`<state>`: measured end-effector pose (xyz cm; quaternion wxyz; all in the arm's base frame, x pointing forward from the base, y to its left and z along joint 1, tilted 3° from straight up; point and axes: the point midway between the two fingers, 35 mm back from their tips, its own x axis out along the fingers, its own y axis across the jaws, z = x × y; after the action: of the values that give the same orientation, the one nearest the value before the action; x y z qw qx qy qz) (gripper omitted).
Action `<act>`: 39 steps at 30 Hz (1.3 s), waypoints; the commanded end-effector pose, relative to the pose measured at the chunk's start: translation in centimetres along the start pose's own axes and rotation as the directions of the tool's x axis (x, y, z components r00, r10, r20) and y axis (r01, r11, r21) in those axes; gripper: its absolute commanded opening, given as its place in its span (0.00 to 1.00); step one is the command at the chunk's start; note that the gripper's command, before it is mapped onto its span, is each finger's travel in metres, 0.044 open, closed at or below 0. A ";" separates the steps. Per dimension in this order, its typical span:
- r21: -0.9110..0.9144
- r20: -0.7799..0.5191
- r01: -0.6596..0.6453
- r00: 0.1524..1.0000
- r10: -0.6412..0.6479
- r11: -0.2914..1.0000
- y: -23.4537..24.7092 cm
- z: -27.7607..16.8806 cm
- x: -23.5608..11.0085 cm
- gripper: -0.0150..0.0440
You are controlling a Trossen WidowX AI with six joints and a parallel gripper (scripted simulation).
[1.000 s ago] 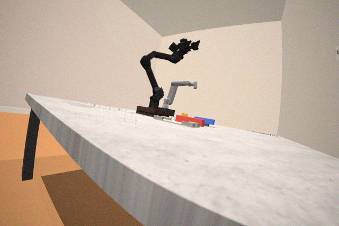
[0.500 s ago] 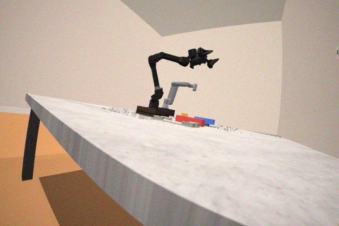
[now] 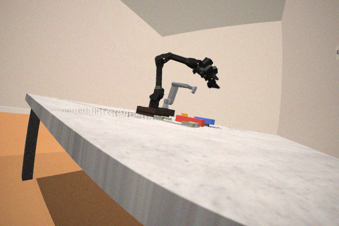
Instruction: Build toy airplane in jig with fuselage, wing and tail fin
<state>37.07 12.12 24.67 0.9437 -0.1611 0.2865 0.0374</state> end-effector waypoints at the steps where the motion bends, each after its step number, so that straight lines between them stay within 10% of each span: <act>1: 0.053 -0.290 -0.075 0.953 0.087 0.996 -0.3 -6.3 2.1 1.00; 10: 0.356 -0.758 -0.056 0.567 0.323 0.933 -1.0 -17.8 -0.1 1.00; 39: 0.363 -0.763 -0.052 0.557 0.329 0.930 1.3 -23.4 3.7 1.00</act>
<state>27.64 5.63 4.40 0.7113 0.0148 0.7025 0.0193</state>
